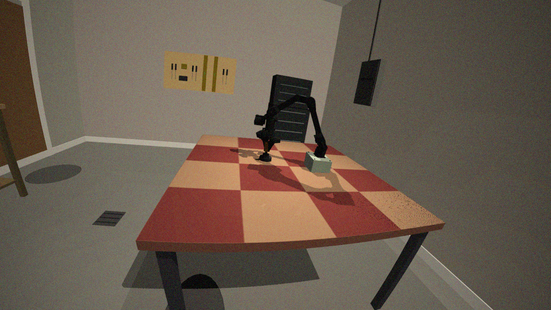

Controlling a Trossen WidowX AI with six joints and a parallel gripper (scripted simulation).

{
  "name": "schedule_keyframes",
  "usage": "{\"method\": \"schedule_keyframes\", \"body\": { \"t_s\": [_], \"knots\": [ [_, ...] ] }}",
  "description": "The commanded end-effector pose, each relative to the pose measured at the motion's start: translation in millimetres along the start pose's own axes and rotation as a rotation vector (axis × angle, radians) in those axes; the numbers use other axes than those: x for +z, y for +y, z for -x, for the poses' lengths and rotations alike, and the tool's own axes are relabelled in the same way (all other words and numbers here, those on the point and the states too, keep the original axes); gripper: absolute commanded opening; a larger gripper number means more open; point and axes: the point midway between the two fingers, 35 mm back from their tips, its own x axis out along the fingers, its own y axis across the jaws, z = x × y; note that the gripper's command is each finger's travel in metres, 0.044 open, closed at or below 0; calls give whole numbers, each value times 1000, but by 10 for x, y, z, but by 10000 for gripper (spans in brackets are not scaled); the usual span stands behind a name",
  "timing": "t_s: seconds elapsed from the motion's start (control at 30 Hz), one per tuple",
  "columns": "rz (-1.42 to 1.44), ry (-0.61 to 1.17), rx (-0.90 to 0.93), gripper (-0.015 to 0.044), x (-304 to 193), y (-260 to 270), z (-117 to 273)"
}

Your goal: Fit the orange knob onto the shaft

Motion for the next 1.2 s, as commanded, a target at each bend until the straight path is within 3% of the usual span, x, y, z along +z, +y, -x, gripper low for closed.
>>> {"method": "schedule_keyframes", "body": {
  "t_s": [0.0,0.57,0.8,1.17],
  "knots": [
    [29,-2,-6,0,-6,3,-12],
    [29,-3,-6,0,21,-26,16],
    [228,-2,-6,0,37,-45,20],
    [239,-2,-6,0,23,-32,-5]
  ]
}}
